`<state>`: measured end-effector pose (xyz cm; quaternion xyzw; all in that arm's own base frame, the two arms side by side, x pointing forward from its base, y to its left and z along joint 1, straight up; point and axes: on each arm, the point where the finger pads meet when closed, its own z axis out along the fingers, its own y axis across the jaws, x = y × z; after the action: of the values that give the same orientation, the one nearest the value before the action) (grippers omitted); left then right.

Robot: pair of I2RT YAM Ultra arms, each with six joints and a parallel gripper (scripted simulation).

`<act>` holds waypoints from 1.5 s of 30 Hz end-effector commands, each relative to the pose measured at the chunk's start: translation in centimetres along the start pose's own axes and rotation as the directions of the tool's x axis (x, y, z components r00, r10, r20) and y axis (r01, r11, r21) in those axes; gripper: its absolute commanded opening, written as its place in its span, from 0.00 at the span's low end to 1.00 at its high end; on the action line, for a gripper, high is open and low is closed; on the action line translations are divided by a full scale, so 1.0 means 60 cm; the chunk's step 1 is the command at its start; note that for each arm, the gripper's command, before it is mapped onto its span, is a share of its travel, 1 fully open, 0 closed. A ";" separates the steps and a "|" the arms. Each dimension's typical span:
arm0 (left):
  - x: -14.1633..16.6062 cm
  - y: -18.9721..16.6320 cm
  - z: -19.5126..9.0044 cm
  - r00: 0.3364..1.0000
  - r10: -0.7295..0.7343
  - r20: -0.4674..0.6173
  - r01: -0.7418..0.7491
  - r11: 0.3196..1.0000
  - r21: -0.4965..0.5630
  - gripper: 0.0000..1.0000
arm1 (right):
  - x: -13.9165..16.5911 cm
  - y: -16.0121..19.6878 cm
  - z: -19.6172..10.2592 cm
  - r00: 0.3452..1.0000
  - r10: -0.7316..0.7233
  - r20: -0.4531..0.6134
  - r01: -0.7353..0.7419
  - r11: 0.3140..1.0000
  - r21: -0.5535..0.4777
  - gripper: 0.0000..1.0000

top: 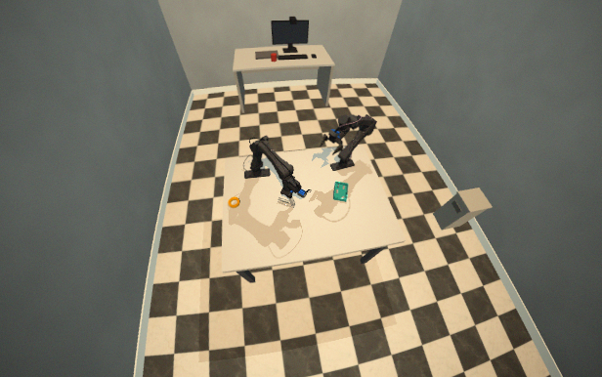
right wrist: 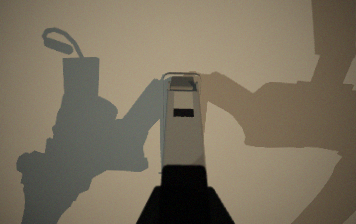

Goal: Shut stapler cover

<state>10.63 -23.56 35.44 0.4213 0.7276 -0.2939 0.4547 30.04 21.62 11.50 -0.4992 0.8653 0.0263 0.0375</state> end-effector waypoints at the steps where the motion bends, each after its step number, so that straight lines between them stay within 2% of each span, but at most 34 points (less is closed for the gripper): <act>1: -0.020 0.001 -0.013 0.999 -0.007 0.038 0.007 1.000 0.003 1.00 | -0.003 0.000 -0.008 1.000 -0.005 0.025 0.005 1.000 0.018 0.22; 2: -0.020 0.001 -0.013 0.999 -0.007 0.038 0.007 1.000 0.003 1.00 | -0.003 0.000 -0.008 1.000 -0.005 0.025 0.005 1.000 0.018 0.20; 4: -0.020 0.001 -0.013 0.999 -0.007 0.038 0.007 1.000 0.003 1.00 | -0.003 0.000 -0.008 1.000 -0.005 0.025 0.005 1.000 0.018 0.00; 9: -0.020 0.001 -0.013 0.999 -0.007 0.038 0.007 1.000 0.003 1.00 | 0.000 -0.001 -0.008 0.999 -0.008 0.050 0.008 1.000 0.011 0.00; 24: -0.020 0.001 -0.013 0.999 -0.007 0.038 0.007 1.000 0.003 1.00 | 0.027 -0.001 0.003 0.968 -0.011 0.250 0.007 1.000 0.014 0.00; 26: -0.020 0.001 -0.013 0.999 -0.007 0.038 0.007 1.000 0.003 1.00 | 0.027 -0.001 0.003 0.968 -0.011 0.250 0.007 1.000 0.014 0.00; 45: -0.020 0.001 -0.013 0.999 -0.007 0.038 0.007 1.000 0.003 1.00 | 0.055 -0.001 0.021 0.888 -0.015 0.461 0.008 1.000 0.017 0.00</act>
<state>10.63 -23.56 35.44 0.4213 0.7276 -0.2939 0.4547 28.42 18.98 9.60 -0.4843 0.8373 0.1276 0.2192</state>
